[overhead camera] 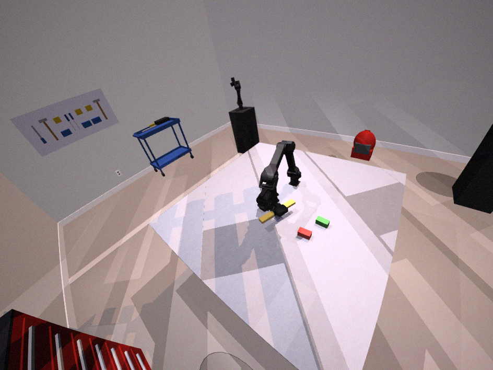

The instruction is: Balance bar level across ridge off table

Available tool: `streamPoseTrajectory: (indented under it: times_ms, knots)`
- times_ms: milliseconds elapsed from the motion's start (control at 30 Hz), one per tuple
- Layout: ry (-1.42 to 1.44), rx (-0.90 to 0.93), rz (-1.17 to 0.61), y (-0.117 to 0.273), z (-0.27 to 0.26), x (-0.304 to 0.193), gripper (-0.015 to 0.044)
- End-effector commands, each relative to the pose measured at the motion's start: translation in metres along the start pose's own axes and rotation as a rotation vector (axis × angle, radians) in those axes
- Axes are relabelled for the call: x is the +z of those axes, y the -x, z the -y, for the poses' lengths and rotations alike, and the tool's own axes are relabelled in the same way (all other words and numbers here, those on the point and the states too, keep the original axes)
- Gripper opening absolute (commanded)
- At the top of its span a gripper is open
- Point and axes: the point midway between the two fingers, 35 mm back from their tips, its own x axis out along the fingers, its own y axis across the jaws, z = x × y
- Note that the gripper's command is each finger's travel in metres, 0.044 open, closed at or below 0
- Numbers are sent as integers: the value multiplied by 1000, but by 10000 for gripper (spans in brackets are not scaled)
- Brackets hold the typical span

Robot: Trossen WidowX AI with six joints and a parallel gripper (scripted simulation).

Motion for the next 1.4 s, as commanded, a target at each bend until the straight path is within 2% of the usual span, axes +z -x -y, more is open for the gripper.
streamPoseTrajectory:
  times_ms: [0,1367]
  knots:
    - [0,-3,1,0,1,0,0]
    - [0,-3,1,-4,1,0,0]
